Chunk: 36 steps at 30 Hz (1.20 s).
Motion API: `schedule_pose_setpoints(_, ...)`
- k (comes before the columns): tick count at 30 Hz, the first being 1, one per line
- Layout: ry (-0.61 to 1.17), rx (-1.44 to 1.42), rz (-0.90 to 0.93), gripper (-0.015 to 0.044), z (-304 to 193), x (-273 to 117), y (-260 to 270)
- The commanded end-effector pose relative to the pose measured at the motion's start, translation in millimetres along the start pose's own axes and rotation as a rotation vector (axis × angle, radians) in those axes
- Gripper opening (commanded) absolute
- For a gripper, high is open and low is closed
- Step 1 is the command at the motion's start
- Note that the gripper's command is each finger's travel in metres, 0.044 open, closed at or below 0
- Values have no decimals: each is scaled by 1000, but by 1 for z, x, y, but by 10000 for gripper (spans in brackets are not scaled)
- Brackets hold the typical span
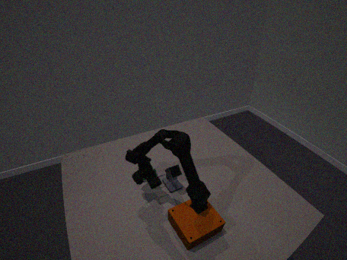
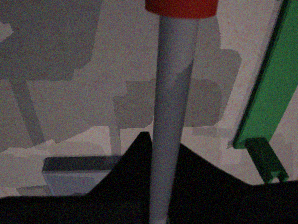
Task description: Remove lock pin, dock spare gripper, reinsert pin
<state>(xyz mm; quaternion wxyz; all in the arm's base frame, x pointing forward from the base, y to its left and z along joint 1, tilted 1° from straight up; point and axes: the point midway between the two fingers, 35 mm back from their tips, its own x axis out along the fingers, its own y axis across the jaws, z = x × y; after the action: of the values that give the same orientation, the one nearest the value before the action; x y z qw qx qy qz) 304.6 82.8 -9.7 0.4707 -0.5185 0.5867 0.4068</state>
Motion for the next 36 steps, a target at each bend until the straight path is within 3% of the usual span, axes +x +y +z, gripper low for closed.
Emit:
schedule_pose_setpoints(1, -2, -2, 2, 0, -3, 1, 2)
schedule_pose_setpoints(36, -2, -1, 3, 0, -23, 5, -1)
